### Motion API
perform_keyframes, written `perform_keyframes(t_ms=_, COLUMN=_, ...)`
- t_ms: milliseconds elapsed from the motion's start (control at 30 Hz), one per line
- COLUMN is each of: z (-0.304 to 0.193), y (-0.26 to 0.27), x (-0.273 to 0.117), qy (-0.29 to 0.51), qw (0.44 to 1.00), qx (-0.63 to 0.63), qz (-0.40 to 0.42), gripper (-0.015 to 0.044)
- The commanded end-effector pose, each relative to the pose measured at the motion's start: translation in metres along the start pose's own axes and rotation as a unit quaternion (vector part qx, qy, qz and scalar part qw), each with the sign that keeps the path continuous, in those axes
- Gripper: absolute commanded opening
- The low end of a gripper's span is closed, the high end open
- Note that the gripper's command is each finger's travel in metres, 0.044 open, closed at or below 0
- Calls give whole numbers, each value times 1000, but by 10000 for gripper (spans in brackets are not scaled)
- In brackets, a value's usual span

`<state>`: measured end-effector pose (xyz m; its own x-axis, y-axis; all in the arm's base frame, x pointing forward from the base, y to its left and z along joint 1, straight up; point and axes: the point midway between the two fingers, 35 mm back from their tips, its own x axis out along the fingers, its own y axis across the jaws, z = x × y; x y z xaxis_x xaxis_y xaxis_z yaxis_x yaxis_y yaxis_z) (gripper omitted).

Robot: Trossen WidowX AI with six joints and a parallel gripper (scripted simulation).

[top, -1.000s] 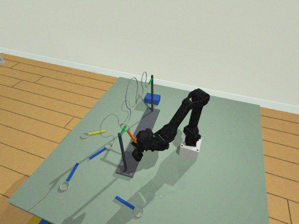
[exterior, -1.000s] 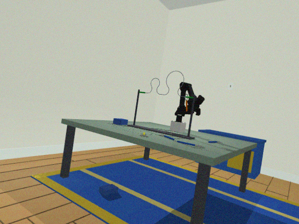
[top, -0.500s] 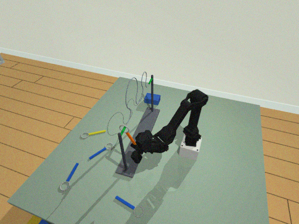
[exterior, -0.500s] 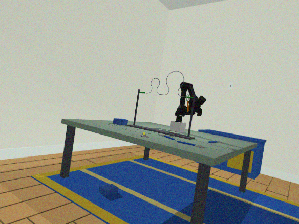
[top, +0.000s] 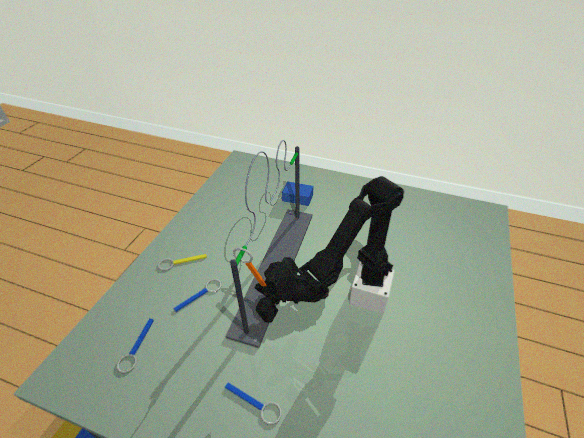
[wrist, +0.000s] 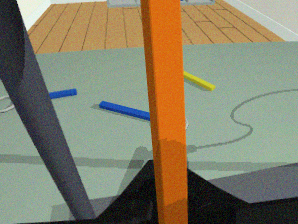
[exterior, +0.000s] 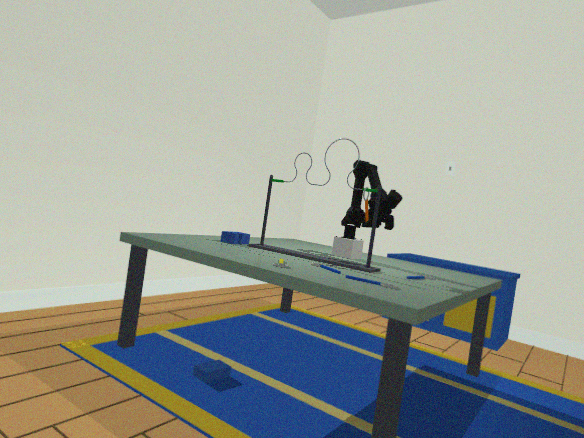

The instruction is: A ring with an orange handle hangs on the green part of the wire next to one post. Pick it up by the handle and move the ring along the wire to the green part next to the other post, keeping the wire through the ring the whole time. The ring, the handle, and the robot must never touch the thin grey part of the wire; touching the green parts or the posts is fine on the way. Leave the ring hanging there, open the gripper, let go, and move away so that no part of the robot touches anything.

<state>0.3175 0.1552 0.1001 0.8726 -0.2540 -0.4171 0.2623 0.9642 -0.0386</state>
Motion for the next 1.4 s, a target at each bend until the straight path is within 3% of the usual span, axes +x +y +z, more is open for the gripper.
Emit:
perform_keyframes(t_ms=0, z=-1, y=-1, x=0, qy=-1, qw=1000, qx=1, qz=-3, gripper=-150)
perform_keyframes(t_ms=400, z=-1, y=-1, x=0, qy=-1, qw=1000, qx=1, qz=-3, gripper=-150)
perform_keyframes(t_ms=800, z=-1, y=0, x=-2, qy=0, qw=1000, qx=0, qz=-1, gripper=160)
perform_keyframes(t_ms=1367, z=-2, y=-1, x=-50, qy=1, qw=1000, qx=1, qz=-2, gripper=160)
